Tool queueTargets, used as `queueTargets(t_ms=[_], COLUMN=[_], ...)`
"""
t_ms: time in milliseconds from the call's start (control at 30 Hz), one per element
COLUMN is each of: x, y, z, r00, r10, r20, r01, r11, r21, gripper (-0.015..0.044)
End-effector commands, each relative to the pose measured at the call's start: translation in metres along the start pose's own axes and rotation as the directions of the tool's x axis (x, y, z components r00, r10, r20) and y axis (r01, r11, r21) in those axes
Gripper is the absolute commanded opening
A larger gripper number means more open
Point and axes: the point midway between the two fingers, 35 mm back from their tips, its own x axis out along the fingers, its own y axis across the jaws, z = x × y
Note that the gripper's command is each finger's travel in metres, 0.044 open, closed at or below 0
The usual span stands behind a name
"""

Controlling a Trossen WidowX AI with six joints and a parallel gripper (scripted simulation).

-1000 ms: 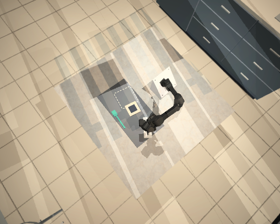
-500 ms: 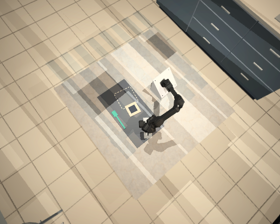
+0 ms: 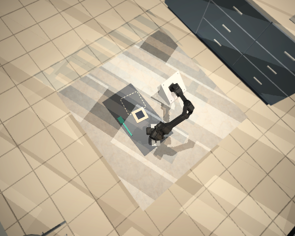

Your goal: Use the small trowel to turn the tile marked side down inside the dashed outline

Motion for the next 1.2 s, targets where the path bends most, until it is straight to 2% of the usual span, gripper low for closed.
queueTargets(t_ms=[0, 667, 967, 1167], x=[0.0008, 0.0008, 0.0008, 0.0008], y=[-0.0008, -0.0008, -0.0008, -0.0008], z=[-0.0004, -0.0004, -0.0004, -0.0004], r00=[1.0, 1.0, 1.0, 1.0], r10=[-0.004, -0.004, -0.004, -0.004], r20=[-0.002, -0.002, -0.002, -0.002], r01=[0.004, 0.004, 0.004, 0.004], r11=[1.0, 1.0, 0.973, 0.968], r21=[0.003, -0.002, -0.232, -0.249], gripper=[0.013, 0.013, 0.013, 0.013])
